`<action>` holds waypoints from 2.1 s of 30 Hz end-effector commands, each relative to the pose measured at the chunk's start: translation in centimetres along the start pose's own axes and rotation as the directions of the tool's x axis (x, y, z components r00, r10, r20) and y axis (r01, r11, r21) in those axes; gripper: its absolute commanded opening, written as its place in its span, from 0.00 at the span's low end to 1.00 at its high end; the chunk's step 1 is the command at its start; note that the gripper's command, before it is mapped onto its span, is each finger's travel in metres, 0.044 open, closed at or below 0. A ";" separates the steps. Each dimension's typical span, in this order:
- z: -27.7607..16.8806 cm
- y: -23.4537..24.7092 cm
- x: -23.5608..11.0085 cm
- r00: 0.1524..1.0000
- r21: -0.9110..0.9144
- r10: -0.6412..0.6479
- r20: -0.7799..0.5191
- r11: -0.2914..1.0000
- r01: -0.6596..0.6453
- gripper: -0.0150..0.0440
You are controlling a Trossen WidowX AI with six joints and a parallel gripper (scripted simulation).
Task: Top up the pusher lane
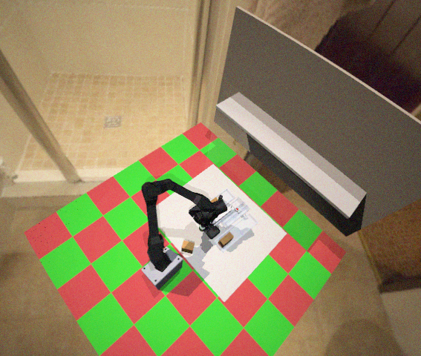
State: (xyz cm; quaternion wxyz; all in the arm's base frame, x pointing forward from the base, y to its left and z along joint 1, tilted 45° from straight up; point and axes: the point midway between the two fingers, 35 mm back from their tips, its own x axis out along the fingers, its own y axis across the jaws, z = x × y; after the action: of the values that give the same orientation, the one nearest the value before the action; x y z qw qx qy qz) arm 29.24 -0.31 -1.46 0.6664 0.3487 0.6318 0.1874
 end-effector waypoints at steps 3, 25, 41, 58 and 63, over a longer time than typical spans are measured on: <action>-0.4 -0.1 1.6 1.000 0.010 0.003 -0.011 1.000 -0.003 0.25; 0.5 -0.1 1.6 1.000 0.010 0.003 -0.011 1.000 -0.003 0.25; 1.2 0.0 1.7 1.000 0.010 0.003 -0.011 1.000 -0.003 0.25; 2.0 0.0 1.7 1.000 0.009 0.003 -0.010 1.000 -0.003 0.25; 2.3 0.0 1.7 1.000 0.009 0.003 -0.010 1.000 -0.003 0.25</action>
State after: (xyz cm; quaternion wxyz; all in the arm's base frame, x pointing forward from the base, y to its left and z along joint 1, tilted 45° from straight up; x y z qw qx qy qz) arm 30.66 0.56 -2.99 0.6523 0.3534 0.6447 0.1844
